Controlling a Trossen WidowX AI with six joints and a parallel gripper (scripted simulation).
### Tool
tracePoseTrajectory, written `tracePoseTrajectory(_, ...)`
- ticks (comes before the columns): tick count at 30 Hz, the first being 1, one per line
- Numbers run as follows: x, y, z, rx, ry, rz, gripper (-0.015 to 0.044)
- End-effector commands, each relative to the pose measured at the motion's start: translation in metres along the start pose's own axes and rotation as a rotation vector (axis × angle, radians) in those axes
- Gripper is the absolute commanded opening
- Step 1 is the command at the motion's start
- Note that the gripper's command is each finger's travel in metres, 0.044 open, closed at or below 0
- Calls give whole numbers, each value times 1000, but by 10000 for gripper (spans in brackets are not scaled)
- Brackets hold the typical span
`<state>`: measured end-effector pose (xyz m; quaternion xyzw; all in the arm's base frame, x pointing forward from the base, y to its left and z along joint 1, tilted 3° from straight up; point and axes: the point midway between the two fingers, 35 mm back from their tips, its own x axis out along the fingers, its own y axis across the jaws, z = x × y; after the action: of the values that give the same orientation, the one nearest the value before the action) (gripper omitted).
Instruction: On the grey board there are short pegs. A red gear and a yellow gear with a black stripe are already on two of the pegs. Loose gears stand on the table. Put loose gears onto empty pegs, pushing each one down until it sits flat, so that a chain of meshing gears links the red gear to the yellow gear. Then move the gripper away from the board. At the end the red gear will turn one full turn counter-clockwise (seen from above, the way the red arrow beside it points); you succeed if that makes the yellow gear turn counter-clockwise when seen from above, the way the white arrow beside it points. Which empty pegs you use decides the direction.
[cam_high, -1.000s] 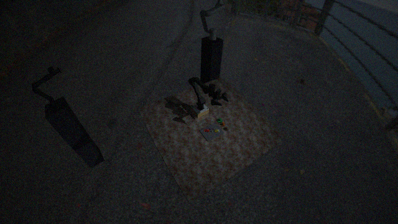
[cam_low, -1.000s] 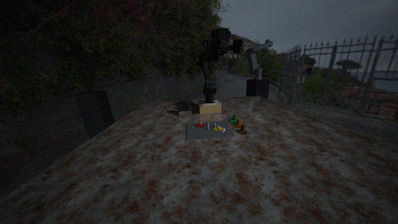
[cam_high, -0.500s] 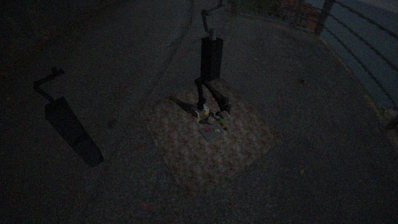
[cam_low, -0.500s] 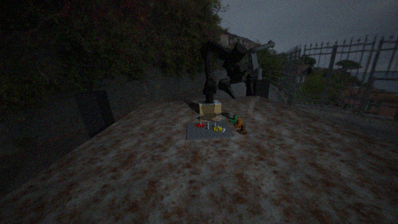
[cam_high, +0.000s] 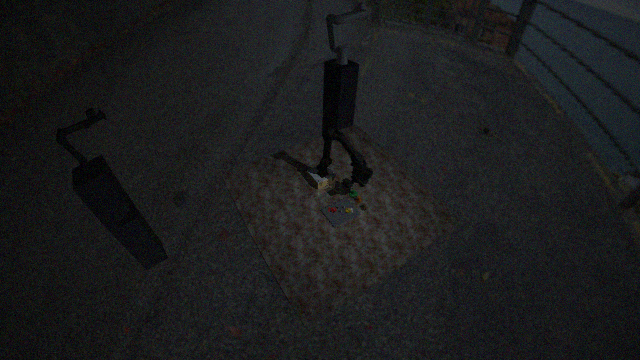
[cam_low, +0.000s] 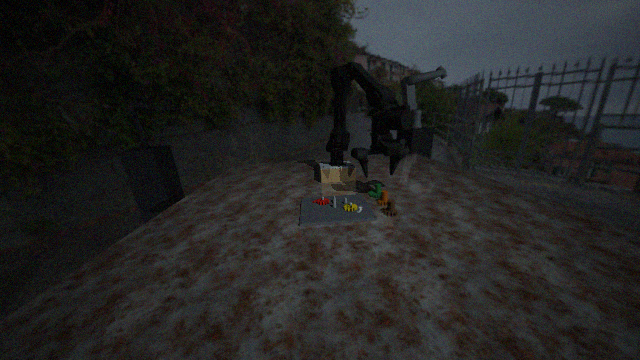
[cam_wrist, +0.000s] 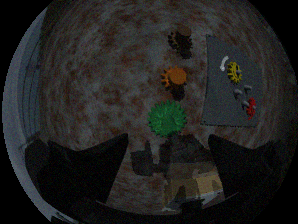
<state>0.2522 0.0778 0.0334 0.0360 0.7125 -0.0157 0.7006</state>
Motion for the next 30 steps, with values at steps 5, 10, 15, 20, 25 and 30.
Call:
tracePoseTrajectory(5, 15, 0, -2, 4, 16, -1, 440)
tracePoseTrajectory(10, 19, 0, -2, 4, 16, -1, 440)
tracePoseTrajectory(15, 27, 0, -2, 4, 16, -1, 440)
tracePoseTrajectory(20, 36, 0, -2, 4, 17, -1, 440)
tracePoseTrajectory(25, 42, -1, -3, 4, 17, -1, 440)
tracePoseTrajectory(30, 43, -1, -3, 4, 17, -1, 440)
